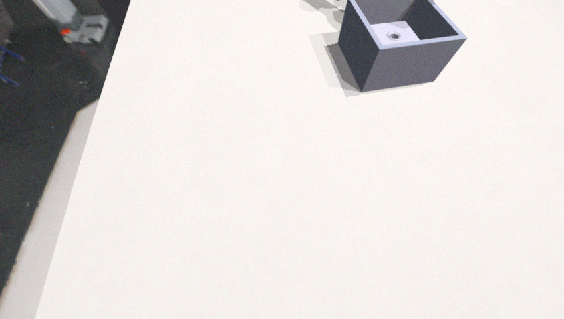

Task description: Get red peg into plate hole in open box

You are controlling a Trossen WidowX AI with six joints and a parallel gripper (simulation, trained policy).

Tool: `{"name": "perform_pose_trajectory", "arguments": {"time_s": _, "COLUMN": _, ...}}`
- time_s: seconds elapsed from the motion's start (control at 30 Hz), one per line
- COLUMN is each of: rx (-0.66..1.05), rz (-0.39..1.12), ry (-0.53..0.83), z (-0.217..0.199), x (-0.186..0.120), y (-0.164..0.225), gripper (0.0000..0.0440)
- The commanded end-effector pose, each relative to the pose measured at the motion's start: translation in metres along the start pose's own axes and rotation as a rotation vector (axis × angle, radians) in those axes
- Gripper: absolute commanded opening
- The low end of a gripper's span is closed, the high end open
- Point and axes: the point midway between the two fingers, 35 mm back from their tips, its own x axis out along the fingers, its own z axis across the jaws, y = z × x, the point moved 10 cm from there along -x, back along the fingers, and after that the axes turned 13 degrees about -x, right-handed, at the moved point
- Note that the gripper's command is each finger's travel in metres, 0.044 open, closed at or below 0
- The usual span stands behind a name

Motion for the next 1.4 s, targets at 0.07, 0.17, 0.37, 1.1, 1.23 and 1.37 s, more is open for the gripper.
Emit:
{"name": "perform_pose_trajectory", "arguments": {"time_s": 0.07, "rx": -0.044, "rz": 0.024, "ry": 0.138, "z": -0.003, "x": 0.011, "y": 0.015, "gripper": 0.044}}
{"name": "perform_pose_trajectory", "arguments": {"time_s": 0.17, "rx": -0.071, "rz": 0.037, "ry": 0.185, "z": -0.003, "x": 0.018, "y": 0.022, "gripper": 0.044}}
{"name": "perform_pose_trajectory", "arguments": {"time_s": 0.37, "rx": -0.118, "rz": 0.056, "ry": 0.239, "z": -0.003, "x": 0.032, "y": 0.033, "gripper": 0.044}}
{"name": "perform_pose_trajectory", "arguments": {"time_s": 1.1, "rx": -0.204, "rz": 0.108, "ry": 0.252, "z": -0.021, "x": 0.104, "y": 0.062, "gripper": 0.04}}
{"name": "perform_pose_trajectory", "arguments": {"time_s": 1.23, "rx": -0.203, "rz": 0.125, "ry": 0.273, "z": -0.025, "x": 0.11, "y": 0.064, "gripper": 0.0312}}
{"name": "perform_pose_trajectory", "arguments": {"time_s": 1.37, "rx": -0.211, "rz": 0.152, "ry": 0.291, "z": -0.025, "x": 0.112, "y": 0.064, "gripper": 0.021}}
